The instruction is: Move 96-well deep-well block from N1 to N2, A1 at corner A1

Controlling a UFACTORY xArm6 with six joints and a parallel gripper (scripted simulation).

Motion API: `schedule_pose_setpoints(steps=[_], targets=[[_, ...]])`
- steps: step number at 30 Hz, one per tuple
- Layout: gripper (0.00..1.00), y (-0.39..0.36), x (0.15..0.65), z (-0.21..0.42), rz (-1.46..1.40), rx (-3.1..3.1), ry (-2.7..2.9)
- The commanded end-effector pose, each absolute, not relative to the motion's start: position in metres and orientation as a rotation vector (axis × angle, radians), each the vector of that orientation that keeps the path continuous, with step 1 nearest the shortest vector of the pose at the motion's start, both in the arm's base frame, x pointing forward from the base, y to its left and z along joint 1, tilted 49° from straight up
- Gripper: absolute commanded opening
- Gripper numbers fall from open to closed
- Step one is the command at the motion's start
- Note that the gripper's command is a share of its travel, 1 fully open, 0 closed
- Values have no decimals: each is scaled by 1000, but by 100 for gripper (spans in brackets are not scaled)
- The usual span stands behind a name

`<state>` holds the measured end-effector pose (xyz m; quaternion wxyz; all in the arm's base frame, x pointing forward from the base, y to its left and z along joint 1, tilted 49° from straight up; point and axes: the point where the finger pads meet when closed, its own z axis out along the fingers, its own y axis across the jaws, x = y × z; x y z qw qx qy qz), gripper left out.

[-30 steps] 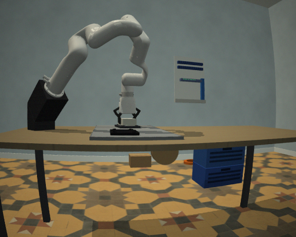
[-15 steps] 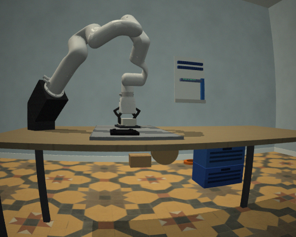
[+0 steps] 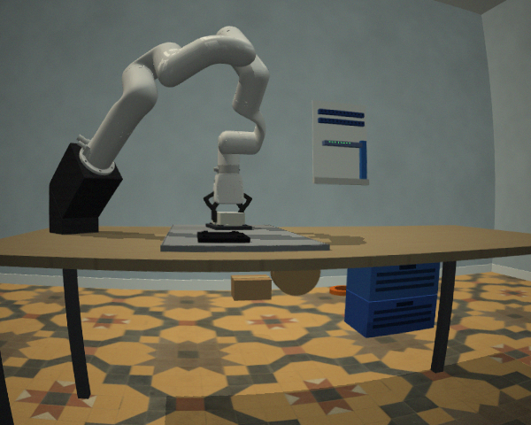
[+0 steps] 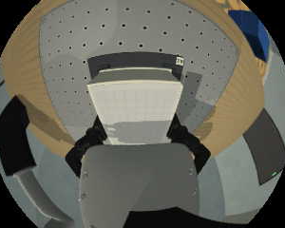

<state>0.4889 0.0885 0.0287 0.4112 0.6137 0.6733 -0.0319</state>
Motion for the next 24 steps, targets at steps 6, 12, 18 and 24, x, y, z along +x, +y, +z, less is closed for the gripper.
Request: schedule_pose_setpoints(steps=[6, 12, 18, 24], targets=[[0, 91, 488, 31, -77, 1544, 1695], [0, 93, 487, 33, -77, 1544, 1695], [0, 95, 485, 36, -77, 1544, 1695], [0, 97, 483, 38, -77, 1544, 1695]])
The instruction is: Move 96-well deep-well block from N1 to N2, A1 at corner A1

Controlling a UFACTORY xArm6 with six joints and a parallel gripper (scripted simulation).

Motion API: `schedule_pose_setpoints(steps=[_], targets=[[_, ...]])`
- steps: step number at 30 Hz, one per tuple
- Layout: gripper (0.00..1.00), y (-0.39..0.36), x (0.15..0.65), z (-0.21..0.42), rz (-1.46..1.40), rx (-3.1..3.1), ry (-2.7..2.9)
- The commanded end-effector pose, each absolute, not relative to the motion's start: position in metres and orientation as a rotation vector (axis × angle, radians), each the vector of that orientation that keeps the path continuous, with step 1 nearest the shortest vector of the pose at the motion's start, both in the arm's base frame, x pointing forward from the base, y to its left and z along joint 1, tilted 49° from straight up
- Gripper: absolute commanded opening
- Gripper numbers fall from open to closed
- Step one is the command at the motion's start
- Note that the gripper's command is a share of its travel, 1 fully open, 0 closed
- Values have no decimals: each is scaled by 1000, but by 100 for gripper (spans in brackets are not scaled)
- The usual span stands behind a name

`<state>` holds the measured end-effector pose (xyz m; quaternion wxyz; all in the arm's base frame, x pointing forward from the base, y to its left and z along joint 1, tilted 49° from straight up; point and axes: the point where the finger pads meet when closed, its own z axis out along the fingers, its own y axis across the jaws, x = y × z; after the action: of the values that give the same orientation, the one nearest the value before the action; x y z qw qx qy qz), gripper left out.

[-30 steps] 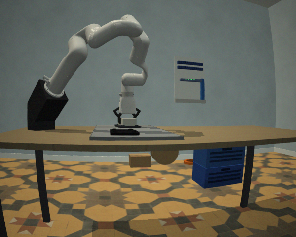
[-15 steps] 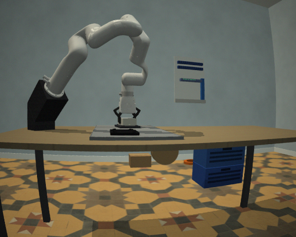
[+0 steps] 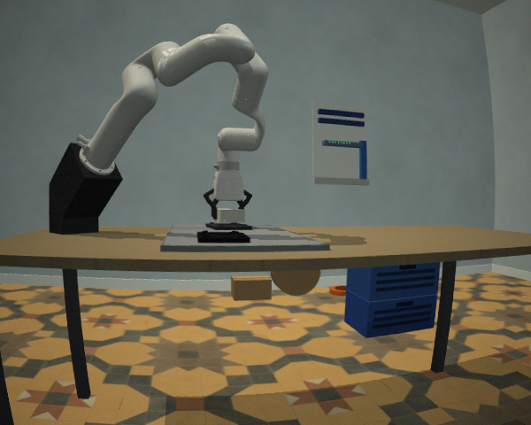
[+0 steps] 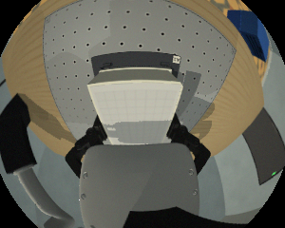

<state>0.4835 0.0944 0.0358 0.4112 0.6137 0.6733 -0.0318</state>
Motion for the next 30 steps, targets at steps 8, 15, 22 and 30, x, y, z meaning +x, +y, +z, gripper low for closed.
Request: schedule_pose_setpoints(steps=[8, 15, 22, 30], targets=[[0, 99, 480, 41, -77, 1544, 1695], [0, 101, 479, 43, -77, 1544, 1695], [0, 102, 478, 44, -77, 1544, 1695], [0, 109, 471, 53, -77, 1544, 1695]])
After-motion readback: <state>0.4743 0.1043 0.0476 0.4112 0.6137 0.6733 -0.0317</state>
